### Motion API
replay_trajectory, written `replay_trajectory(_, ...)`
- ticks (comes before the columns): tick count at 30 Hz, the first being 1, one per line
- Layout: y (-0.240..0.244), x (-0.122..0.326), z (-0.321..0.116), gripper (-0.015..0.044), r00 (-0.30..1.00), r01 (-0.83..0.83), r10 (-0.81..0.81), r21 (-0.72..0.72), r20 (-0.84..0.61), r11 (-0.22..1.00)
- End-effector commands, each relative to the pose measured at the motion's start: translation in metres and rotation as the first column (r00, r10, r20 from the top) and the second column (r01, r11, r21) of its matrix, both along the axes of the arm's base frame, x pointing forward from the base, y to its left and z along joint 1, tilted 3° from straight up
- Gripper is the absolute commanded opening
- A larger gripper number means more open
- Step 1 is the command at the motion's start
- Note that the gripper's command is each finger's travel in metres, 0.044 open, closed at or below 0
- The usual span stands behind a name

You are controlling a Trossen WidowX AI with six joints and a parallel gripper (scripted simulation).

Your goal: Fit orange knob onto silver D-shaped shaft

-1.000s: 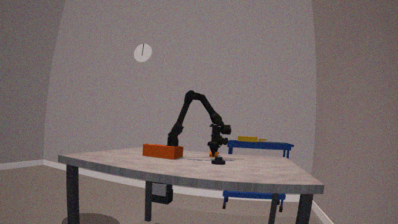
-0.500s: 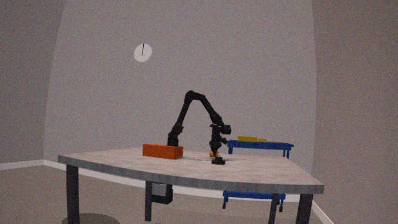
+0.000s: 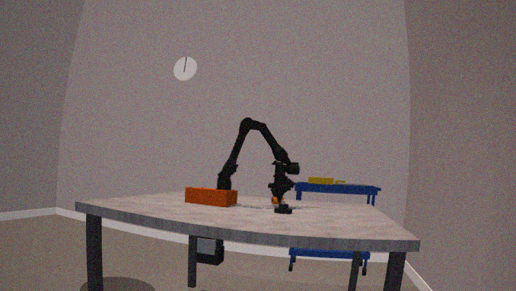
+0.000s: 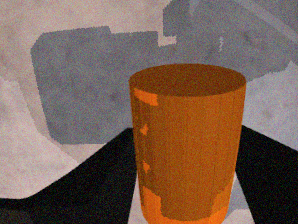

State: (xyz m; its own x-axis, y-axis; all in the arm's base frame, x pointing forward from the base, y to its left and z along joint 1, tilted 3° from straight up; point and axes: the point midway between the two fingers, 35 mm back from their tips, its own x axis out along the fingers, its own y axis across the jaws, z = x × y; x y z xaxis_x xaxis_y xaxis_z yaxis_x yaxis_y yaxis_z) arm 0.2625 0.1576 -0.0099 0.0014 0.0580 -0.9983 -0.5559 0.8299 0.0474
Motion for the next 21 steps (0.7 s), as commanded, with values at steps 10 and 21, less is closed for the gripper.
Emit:
replay_trajectory(10, 0.0004, -0.0003, 0.0005, 0.0179, 0.912, -0.41, 0.41, -0.002, 0.023, 0.912)
replay_trajectory(21, 0.0004, -0.0003, 0.0005, 0.0179, 0.87, -0.493, 0.493, -0.004, 0.028, 0.87)
